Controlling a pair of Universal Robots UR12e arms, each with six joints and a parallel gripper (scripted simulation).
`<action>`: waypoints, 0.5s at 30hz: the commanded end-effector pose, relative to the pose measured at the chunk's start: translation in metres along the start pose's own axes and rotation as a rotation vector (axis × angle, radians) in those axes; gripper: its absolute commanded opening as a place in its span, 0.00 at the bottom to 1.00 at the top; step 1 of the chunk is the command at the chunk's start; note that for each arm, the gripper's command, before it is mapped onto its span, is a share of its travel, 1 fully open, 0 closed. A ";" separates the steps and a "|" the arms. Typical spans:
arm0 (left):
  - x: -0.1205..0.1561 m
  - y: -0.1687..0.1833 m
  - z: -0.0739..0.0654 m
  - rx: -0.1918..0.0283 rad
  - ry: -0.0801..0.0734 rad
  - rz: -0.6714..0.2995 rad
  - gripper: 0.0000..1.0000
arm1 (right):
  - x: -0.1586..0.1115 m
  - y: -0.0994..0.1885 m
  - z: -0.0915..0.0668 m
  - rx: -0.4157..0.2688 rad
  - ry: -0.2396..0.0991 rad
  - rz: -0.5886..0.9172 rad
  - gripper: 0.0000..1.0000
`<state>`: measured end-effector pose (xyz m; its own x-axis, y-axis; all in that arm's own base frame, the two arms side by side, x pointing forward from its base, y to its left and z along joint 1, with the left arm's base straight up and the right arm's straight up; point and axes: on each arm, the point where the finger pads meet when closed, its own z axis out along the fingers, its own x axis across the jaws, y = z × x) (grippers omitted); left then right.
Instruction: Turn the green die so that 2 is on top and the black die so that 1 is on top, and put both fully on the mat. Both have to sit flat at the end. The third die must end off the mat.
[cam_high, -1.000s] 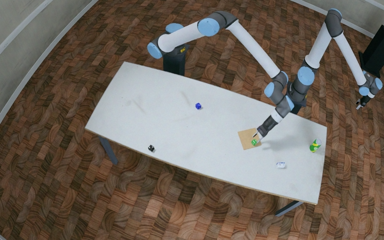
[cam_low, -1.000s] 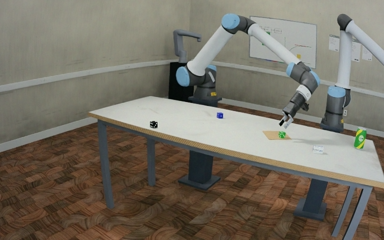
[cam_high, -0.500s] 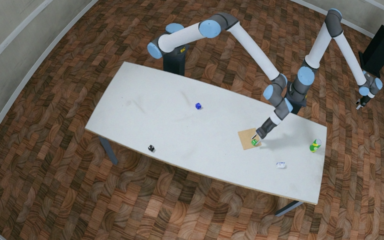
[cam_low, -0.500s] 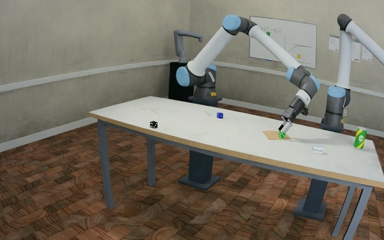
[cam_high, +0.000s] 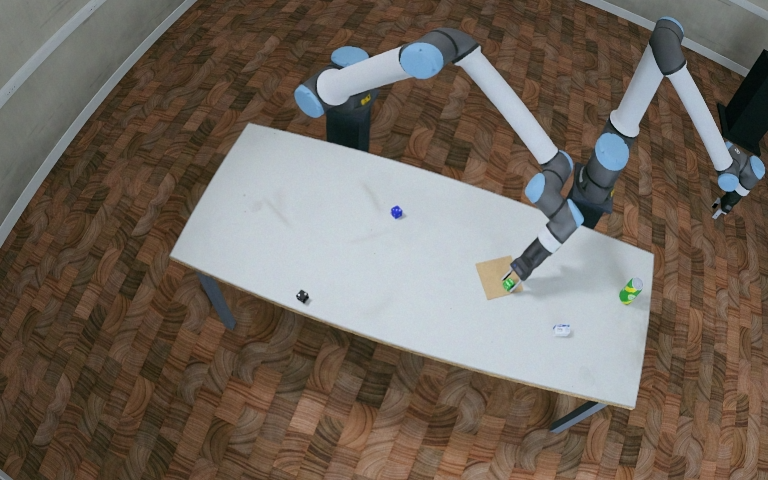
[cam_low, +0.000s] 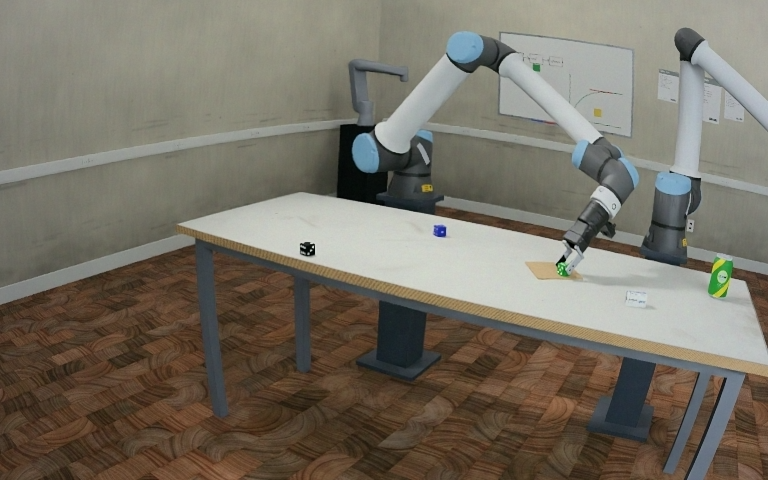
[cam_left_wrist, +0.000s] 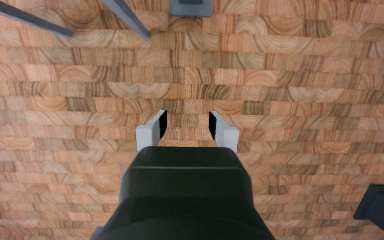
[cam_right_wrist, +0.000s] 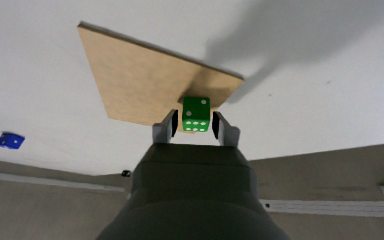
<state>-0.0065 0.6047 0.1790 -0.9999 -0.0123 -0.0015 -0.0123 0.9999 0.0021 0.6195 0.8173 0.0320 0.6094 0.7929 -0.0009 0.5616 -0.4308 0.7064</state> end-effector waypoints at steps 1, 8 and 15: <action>0.002 -0.001 0.002 0.002 0.001 -0.002 1.00 | -0.001 -0.003 0.002 -0.001 0.001 0.000 0.87; 0.002 -0.001 0.002 0.002 0.001 -0.002 1.00 | -0.001 -0.004 0.003 -0.001 0.001 0.000 0.87; 0.002 -0.001 0.002 0.002 0.001 -0.002 1.00 | -0.001 -0.004 0.003 -0.001 0.001 0.000 0.87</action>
<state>-0.0065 0.6047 0.1790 -0.9999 -0.0123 -0.0015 -0.0123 0.9999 0.0021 0.6197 0.8178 0.0289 0.6094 0.7929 0.0009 0.5612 -0.4322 0.7059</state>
